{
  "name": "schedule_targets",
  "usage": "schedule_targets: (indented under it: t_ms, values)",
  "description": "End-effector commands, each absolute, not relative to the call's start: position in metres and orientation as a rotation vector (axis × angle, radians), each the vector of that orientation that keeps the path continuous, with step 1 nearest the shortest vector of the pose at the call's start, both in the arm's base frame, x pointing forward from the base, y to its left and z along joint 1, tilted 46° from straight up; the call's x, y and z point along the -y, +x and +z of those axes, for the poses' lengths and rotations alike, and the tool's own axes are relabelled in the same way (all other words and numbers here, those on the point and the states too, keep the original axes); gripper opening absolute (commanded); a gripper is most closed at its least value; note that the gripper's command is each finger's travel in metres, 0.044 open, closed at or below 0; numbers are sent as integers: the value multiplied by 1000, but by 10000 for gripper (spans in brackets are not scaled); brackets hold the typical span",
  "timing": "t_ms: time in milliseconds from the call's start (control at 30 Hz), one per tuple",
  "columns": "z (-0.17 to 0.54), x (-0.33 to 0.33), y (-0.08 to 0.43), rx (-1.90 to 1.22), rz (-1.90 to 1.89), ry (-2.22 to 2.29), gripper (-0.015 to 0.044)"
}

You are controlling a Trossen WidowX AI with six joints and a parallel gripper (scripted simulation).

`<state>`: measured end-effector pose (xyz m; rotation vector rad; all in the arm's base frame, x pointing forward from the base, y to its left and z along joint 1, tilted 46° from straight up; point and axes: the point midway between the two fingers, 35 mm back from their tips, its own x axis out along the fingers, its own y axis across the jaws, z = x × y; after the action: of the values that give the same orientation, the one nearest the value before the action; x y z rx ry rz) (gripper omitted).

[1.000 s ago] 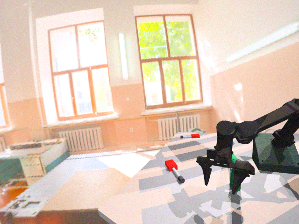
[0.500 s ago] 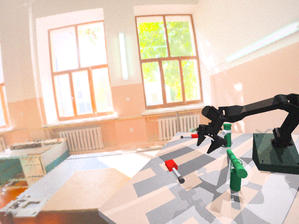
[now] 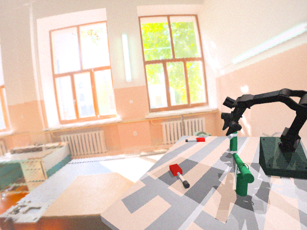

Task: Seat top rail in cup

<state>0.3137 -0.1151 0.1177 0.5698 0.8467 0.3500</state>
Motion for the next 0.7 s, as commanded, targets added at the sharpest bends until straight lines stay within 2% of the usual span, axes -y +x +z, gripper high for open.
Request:
schedule_targets:
  t_ms: [0,100,300,667]
  values:
    - [95,129,266,-912,292,699,440]
    - [86,134,237,-930,261,789,440]
    - [82,138,236,-926,274,751,440]
    - [-4,206,243,-817,559,-123,440]
